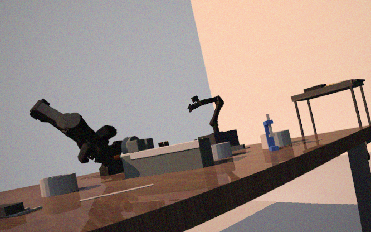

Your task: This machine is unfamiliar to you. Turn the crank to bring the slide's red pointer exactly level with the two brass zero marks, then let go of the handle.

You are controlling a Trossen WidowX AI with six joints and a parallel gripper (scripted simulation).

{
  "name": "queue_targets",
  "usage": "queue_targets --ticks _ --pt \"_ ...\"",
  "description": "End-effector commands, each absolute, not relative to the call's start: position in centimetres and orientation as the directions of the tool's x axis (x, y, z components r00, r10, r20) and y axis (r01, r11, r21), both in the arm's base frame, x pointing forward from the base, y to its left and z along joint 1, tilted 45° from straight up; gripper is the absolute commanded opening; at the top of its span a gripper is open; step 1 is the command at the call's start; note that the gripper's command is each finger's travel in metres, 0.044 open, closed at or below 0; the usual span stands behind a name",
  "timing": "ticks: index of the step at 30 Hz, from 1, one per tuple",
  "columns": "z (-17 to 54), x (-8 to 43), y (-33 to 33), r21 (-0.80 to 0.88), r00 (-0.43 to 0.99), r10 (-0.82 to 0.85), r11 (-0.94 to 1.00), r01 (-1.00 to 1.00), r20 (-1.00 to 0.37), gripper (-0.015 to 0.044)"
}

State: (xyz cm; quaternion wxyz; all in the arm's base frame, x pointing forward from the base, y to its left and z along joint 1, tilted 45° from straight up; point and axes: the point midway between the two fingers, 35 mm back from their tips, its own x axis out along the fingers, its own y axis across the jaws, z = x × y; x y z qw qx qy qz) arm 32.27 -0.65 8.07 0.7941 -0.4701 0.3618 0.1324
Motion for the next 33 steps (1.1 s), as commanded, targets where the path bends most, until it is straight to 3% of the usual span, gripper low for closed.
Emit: queue_targets --ticks 1,33 --pt "7.15 32.02 -0.75 -0.643 0.691 -0.134 0.522 -0.56 -0.711 0.0" --pt "6.22 31.52 -0.48 -0.643 0.69 -0.134 0.522 -0.561 -0.711 0.0"
